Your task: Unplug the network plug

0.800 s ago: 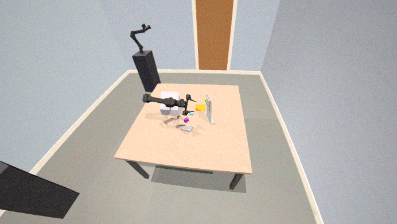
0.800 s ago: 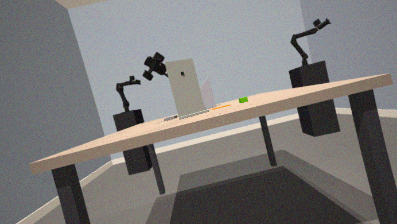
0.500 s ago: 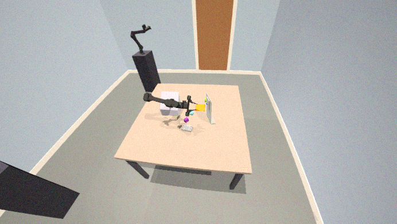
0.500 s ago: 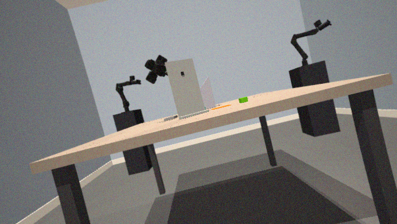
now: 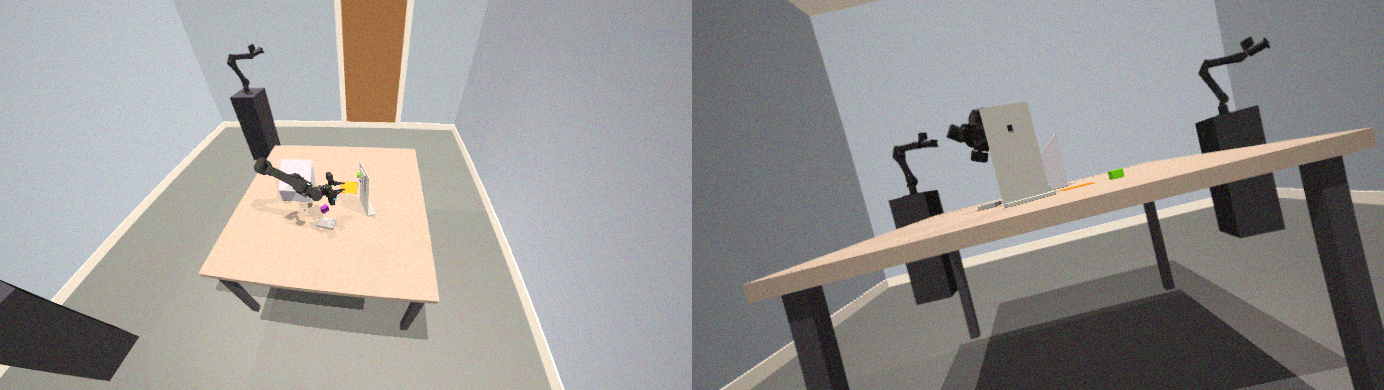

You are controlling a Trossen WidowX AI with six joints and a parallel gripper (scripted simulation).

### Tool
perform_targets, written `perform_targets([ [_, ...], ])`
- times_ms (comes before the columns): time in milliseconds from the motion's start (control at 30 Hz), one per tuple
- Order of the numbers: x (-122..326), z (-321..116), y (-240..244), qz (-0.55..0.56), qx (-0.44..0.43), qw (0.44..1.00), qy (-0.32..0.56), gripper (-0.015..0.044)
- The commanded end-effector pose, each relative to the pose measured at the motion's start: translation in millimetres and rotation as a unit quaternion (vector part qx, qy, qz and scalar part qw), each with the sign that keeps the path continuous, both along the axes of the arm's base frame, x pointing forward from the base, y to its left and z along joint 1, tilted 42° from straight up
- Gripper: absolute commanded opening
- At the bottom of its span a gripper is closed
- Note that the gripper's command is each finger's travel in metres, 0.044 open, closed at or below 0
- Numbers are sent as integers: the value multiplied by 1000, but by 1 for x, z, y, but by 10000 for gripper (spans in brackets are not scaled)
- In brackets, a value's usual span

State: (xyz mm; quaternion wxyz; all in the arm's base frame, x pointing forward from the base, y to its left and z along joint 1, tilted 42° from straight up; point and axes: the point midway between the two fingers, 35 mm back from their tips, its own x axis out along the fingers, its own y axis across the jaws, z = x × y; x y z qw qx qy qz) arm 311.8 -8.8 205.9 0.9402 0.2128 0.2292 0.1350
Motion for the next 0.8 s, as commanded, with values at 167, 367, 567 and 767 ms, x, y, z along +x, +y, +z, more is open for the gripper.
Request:
perform_targets([
  [167, -20, -31, 2, 31, 153, 982, 102, 156],
  [367, -21, -31, 2, 32, 157, 982, 103, 156],
  [567, 0, -37, 8, 32, 155, 982, 105, 156],
  [767, 26, -44, 21, 32, 157, 982, 103, 156],
])
